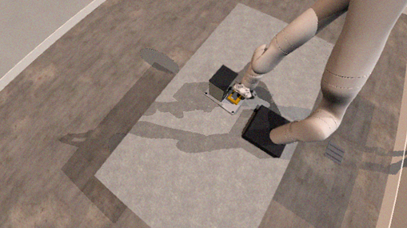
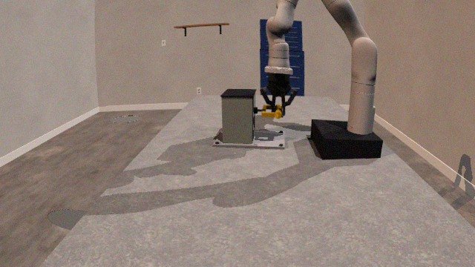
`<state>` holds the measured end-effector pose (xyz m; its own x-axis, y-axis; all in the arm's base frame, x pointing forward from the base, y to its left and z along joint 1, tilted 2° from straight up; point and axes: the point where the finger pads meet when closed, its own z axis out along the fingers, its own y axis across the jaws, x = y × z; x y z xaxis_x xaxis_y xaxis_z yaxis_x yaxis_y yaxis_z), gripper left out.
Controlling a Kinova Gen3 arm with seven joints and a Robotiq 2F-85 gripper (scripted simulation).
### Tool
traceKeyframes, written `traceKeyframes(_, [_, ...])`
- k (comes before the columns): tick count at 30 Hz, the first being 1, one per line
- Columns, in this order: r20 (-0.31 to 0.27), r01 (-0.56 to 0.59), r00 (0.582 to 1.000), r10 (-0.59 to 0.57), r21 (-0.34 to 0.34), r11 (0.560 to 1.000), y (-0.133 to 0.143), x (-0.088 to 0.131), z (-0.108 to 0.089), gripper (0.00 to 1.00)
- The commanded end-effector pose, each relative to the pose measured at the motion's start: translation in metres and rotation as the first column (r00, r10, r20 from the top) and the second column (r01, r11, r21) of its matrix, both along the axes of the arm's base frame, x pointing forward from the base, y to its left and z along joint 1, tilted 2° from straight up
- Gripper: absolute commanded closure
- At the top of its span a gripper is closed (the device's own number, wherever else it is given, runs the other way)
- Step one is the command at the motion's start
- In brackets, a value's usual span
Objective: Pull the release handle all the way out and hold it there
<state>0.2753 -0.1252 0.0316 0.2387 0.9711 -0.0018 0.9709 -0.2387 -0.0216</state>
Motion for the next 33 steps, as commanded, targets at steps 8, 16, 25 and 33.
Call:
traceKeyframes(8, [-0.012, -0.001, 1.000, 0.001, 0.001, 1.000, 0.006, -0.025, 0.001, 1.00])
traceKeyframes(16, [-0.012, -0.001, 1.000, 0.001, 0.001, 1.000, 0.010, -0.039, 0.001, 1.00])
traceKeyframes(25, [-0.012, -0.001, 1.000, 0.001, 0.001, 1.000, 0.013, -0.054, 0.002, 1.00])
traceKeyframes(33, [-0.012, -0.001, 1.000, 0.001, 0.001, 1.000, 0.014, -0.056, 0.002, 1.00])
